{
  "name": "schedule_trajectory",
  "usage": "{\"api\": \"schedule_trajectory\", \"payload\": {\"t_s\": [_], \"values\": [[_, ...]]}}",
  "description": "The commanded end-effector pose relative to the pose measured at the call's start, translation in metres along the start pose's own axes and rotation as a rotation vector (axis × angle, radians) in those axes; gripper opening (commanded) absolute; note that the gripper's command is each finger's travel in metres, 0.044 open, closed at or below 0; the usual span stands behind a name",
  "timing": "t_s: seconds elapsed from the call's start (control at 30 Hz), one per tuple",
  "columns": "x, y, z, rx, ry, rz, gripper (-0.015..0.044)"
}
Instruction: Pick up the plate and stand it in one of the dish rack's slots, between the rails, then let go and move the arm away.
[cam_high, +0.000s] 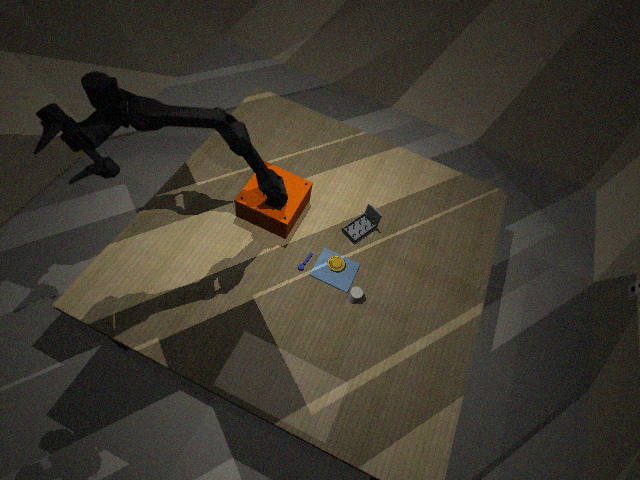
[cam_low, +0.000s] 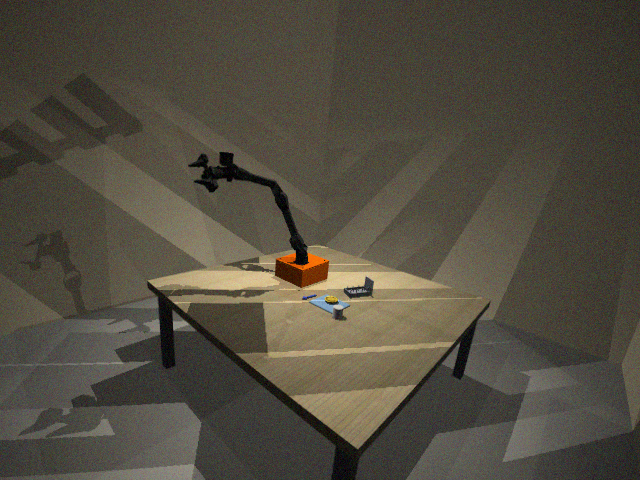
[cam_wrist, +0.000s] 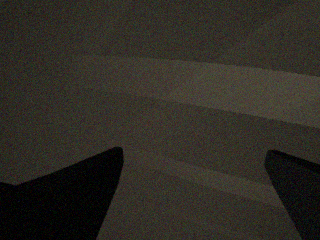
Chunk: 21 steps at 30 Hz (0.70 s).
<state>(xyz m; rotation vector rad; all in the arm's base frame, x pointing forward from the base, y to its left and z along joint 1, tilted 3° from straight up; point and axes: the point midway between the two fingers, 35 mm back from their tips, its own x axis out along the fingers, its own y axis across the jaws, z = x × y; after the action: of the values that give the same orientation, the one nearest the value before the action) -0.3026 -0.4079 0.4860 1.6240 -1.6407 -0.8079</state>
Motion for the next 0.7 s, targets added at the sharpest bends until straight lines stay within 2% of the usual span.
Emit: {"api": "schedule_trajectory", "payload": {"t_s": [0.0, 0.67], "values": [[0.001, -0.001, 0.0, -0.001, 0.001, -0.002, 0.04], [0.078, -0.115, -0.048, -0.188, 0.084, -0.205, 0.04]]}}
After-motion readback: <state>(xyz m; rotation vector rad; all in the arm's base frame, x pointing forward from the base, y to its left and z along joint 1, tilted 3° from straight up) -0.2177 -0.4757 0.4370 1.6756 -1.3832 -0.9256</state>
